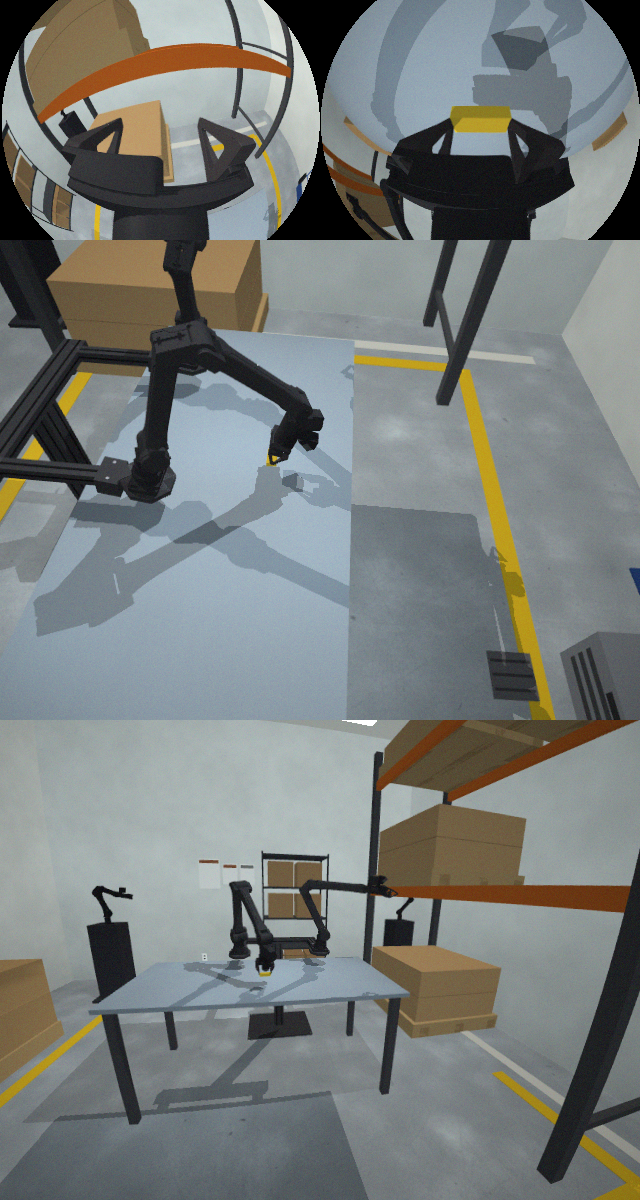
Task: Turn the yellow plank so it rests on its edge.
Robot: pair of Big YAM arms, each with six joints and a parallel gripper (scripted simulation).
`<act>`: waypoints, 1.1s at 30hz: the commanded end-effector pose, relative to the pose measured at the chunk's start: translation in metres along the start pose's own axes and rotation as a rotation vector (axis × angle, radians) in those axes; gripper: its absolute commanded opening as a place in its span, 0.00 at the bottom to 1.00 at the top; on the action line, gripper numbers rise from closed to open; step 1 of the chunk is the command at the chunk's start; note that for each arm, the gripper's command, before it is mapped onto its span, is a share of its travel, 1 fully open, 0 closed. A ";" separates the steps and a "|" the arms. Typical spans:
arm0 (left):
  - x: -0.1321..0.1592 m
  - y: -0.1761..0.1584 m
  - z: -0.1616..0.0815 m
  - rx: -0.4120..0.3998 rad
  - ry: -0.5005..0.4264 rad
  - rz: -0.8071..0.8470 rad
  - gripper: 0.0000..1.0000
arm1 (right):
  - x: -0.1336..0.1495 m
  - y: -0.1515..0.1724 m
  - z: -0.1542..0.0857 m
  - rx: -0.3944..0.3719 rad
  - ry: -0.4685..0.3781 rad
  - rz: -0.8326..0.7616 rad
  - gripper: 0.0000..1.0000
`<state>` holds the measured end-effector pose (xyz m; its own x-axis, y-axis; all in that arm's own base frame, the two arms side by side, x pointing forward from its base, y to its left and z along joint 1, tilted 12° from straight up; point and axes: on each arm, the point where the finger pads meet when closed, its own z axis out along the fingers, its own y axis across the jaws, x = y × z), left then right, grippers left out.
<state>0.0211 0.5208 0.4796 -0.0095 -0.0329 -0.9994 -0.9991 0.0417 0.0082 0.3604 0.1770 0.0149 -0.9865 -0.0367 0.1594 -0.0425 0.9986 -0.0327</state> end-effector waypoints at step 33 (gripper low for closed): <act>-0.041 0.008 0.007 -0.017 -0.072 -0.008 1.00 | 0.002 0.003 -0.004 -0.001 -0.026 0.005 0.66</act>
<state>0.0211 0.5208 0.4796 -0.0095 -0.0329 -0.9994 -0.9991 0.0417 0.0082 0.3577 0.1753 0.0098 -0.9846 -0.0333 0.1719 -0.0409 0.9983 -0.0412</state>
